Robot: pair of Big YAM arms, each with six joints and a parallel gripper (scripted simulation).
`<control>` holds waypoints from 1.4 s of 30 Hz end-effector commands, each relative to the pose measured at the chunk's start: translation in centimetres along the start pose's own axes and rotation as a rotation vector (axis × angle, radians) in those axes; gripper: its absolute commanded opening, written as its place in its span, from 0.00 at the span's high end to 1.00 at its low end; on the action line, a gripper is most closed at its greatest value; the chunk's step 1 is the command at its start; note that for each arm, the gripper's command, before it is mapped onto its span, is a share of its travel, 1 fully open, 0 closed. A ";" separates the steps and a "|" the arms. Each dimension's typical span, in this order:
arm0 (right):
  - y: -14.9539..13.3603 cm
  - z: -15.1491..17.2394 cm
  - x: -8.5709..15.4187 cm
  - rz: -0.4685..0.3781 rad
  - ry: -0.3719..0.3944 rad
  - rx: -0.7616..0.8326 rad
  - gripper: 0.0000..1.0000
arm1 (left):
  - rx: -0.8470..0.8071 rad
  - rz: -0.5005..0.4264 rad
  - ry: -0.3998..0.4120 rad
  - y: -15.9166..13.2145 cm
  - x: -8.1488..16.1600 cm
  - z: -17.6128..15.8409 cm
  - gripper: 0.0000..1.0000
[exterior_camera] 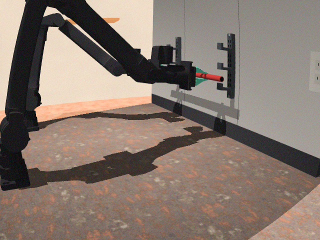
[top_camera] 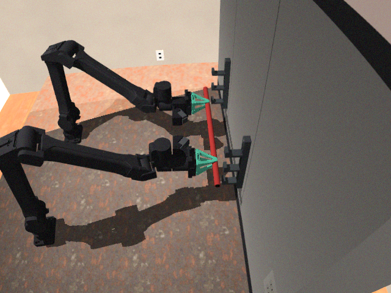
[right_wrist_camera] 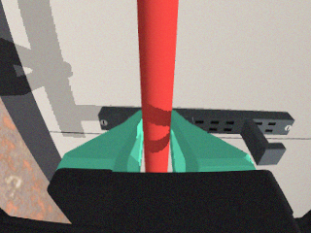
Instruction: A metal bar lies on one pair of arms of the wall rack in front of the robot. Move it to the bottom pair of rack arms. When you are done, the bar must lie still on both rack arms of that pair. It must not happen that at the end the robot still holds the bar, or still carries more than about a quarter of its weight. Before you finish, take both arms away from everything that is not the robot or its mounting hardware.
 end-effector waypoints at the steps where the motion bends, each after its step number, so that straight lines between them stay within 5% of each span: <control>1: -0.8 -4.7 -1.7 0.020 -0.083 -0.014 1.00 | 0.009 0.006 0.081 -0.3 -2.3 4.3 1.00; 42: -0.8 -4.9 -4.8 0.020 -0.083 -0.014 1.00 | 0.009 0.006 0.081 -0.3 -5.5 4.5 1.00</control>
Point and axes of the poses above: on each arm, the point where the finger pads meet when closed, its own x axis back along the fingers, its own z axis across the jaws, y = z × x, the point moved 2 cm from there along x, back along the fingers, and after that the axes turned 8 degrees about x, right-handed, at the moved point
